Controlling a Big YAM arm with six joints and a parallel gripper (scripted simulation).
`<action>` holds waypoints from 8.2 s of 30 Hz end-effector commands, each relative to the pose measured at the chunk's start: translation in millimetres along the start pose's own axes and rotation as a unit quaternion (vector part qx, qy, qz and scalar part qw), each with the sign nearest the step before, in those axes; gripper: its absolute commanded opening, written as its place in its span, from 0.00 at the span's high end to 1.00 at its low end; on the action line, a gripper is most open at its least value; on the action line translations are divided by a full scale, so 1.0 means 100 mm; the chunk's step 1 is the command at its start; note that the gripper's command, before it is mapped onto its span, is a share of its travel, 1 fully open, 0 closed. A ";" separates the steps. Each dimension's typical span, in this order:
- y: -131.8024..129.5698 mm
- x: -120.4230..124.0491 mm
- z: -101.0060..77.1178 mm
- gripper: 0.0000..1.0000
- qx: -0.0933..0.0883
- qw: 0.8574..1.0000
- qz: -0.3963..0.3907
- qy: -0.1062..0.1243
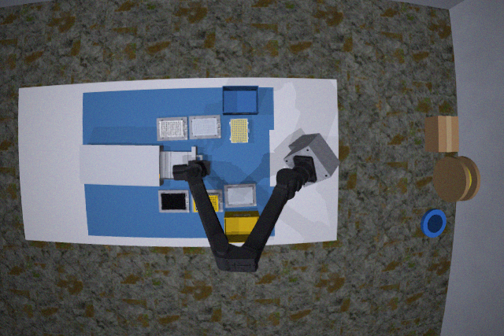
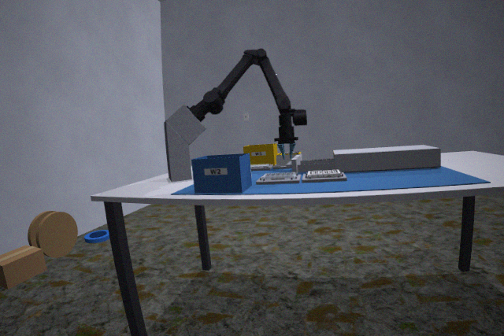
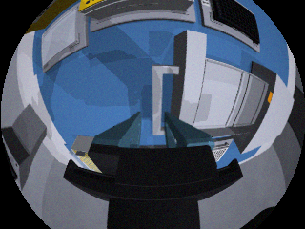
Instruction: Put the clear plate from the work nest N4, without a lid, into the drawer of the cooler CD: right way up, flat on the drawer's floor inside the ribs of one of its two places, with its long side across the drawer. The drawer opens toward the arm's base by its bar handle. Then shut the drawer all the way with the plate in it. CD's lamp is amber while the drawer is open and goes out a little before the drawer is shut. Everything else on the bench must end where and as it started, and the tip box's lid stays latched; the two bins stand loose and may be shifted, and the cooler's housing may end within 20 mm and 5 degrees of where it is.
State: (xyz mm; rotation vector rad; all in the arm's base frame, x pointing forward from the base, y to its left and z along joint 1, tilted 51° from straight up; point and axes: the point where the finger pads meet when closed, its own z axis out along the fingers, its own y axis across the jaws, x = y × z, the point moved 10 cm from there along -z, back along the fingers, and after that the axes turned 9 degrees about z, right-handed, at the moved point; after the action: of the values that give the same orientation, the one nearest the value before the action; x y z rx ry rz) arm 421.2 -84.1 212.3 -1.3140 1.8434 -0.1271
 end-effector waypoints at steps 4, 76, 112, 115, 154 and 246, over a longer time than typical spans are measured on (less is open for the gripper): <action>-0.13 -0.09 0.06 0.70 0.014 1.000 -0.008 -0.007; 0.06 -0.09 0.27 0.70 0.012 1.000 -0.010 -0.008; 0.10 -0.09 0.27 0.70 0.008 1.000 -0.007 -0.007; 0.10 -0.09 0.27 0.70 0.008 1.000 -0.007 -0.007; 0.14 -0.08 0.27 0.70 0.006 1.000 -0.006 -0.006; 0.14 -0.08 0.27 0.70 0.006 1.000 -0.006 -0.006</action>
State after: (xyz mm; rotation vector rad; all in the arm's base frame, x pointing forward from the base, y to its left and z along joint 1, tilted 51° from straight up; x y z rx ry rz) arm 437.7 -70.0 191.3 -1.3077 1.8232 -0.1546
